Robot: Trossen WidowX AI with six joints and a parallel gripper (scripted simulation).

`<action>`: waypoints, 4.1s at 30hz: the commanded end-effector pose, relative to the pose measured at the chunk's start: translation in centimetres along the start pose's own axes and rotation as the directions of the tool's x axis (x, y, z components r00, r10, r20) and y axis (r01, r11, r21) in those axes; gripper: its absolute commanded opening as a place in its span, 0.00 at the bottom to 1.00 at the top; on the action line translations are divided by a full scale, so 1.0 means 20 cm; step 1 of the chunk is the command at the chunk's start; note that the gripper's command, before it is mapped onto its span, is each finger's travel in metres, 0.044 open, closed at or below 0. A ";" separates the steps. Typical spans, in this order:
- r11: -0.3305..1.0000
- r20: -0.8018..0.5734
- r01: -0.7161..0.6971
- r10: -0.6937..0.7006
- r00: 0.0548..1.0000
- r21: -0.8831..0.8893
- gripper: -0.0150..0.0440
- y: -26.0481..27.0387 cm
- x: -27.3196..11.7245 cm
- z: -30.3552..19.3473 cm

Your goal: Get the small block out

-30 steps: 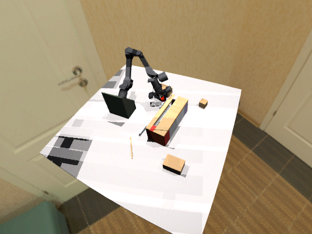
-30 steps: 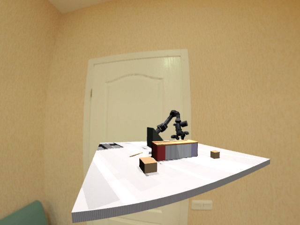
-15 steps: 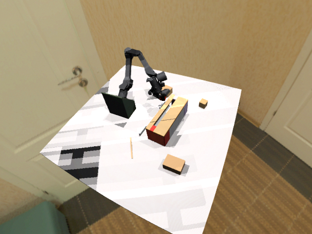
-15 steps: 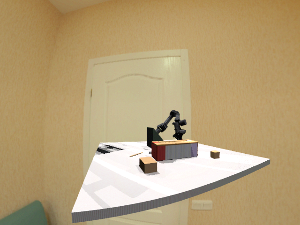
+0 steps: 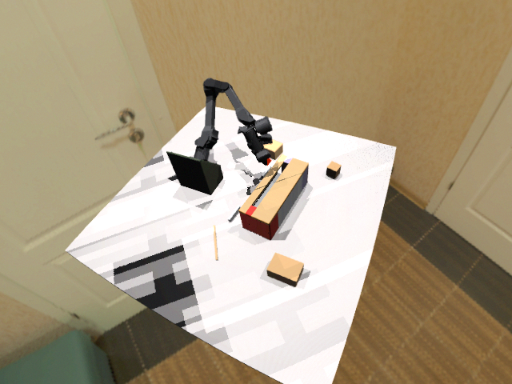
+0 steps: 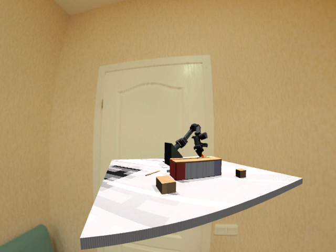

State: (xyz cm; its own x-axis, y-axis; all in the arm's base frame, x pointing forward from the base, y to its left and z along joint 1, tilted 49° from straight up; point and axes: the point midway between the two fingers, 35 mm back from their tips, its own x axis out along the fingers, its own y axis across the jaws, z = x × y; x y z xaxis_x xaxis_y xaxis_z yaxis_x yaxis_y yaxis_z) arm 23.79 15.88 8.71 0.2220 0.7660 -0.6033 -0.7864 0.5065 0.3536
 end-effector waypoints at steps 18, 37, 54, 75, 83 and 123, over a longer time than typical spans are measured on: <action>0.658 0.030 -0.046 0.036 0.999 0.751 0.25 -0.01 -0.09 -0.04; -0.046 0.070 -0.067 0.060 0.996 0.997 0.25 -0.01 -0.16 -0.07; -0.667 0.118 -0.037 0.077 0.990 0.744 0.25 -0.01 -0.23 -0.08; -0.996 0.190 0.088 0.087 0.978 0.008 0.25 0.00 -0.31 -0.09; -0.944 0.220 0.152 0.088 0.972 -0.292 0.25 0.00 -0.34 -0.09; -0.935 0.223 0.158 0.088 0.971 -0.317 0.25 0.00 -0.35 -0.09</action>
State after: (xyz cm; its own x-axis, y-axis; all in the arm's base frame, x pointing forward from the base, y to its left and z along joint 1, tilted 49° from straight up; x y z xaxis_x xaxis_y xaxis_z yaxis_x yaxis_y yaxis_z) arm 21.20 9.80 11.53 0.2762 0.8738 -0.4003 0.5913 -0.4828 -0.6459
